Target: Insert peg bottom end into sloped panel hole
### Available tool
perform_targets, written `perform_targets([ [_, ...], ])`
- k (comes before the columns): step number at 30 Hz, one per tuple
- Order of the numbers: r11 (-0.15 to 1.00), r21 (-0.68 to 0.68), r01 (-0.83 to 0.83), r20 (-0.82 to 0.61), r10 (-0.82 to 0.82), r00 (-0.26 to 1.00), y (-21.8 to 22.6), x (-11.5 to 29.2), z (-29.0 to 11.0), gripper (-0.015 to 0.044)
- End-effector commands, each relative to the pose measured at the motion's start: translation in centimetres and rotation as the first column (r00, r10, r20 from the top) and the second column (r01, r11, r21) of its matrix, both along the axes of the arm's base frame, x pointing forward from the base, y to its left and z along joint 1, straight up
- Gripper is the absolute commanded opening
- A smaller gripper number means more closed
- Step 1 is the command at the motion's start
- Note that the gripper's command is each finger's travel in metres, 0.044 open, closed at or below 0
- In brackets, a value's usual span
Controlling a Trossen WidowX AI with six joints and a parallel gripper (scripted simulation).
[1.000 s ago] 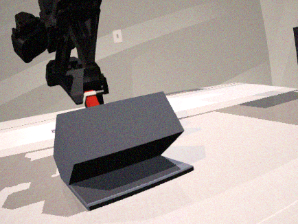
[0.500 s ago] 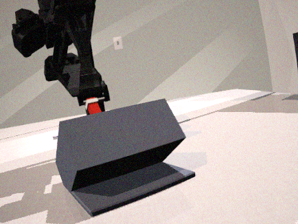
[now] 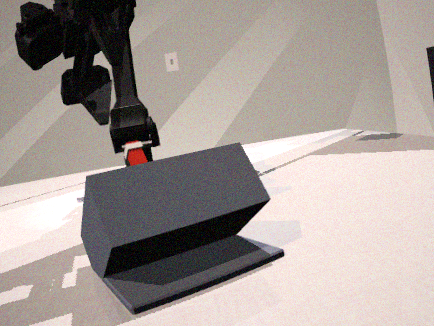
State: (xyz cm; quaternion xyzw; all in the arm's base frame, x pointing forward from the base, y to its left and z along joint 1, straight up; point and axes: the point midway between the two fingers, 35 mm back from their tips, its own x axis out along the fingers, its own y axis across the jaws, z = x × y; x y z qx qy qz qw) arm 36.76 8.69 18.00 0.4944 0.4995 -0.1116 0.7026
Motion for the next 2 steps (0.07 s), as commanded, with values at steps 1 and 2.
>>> perform_targets([
  [1, 1.000, 0.002, -0.004, 0.007, 0.004, 1.000, -0.07, -0.07, 0.48, 0.0440],
  [2, 1.000, 0.002, -0.004, 0.007, 0.004, 1.000, -0.07, -0.07, 0.48, 0.0440],
])
